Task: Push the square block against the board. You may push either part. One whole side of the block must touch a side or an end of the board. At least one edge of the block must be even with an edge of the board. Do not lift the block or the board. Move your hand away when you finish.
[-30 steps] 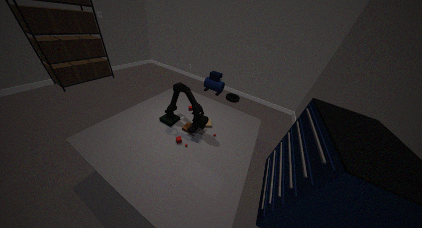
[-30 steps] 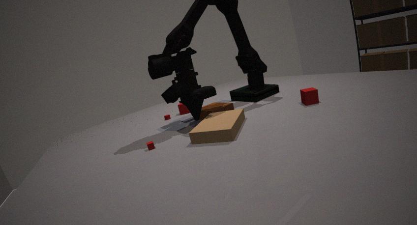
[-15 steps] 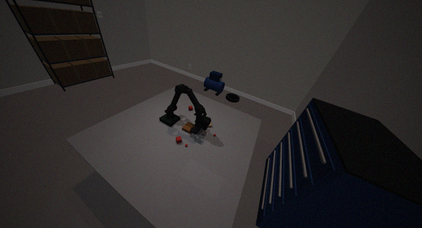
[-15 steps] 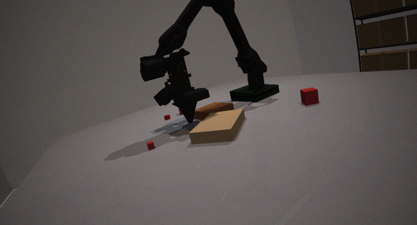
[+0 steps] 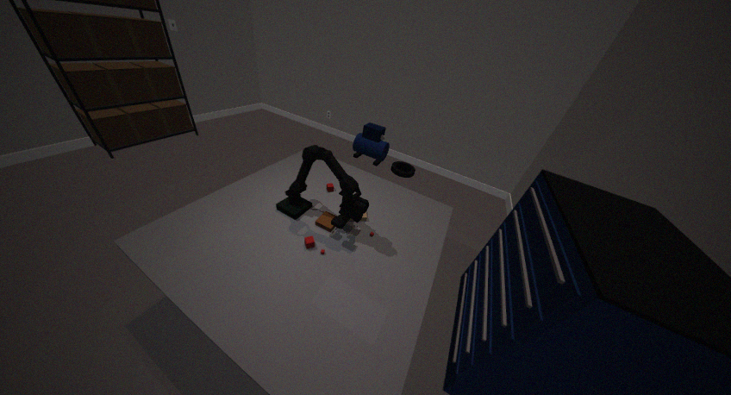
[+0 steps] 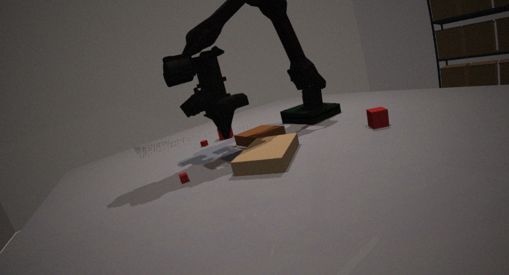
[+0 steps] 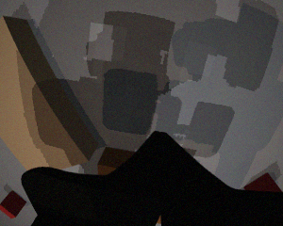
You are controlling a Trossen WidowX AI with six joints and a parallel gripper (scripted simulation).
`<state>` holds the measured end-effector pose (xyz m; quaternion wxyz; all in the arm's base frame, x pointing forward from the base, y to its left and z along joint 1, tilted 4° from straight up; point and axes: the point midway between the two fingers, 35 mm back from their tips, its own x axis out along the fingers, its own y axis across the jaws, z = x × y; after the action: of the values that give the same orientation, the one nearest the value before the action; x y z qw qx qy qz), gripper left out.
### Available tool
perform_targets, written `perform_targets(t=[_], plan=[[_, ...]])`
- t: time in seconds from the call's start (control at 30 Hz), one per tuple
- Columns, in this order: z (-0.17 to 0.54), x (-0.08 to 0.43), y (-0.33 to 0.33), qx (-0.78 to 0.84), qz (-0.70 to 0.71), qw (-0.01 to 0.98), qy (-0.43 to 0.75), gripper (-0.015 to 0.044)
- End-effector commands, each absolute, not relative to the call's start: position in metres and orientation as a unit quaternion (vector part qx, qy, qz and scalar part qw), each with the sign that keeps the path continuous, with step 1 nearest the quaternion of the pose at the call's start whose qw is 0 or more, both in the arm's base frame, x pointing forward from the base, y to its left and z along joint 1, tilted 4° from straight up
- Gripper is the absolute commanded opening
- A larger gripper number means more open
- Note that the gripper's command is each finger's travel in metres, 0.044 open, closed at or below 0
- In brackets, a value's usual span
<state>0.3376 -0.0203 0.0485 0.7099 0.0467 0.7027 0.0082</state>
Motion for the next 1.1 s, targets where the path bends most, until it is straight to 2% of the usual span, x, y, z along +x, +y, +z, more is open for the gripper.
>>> perform_targets(t=[0.0,0.17,1.07], plan=[[0.069,0.339,-0.022,0.044,0.007,0.718,0.695,0.0],[0.069,0.338,-0.023,0.052,-0.001,0.717,0.695,0.0],[0.065,0.299,-0.073,0.368,-0.316,0.617,0.62,0.0]])
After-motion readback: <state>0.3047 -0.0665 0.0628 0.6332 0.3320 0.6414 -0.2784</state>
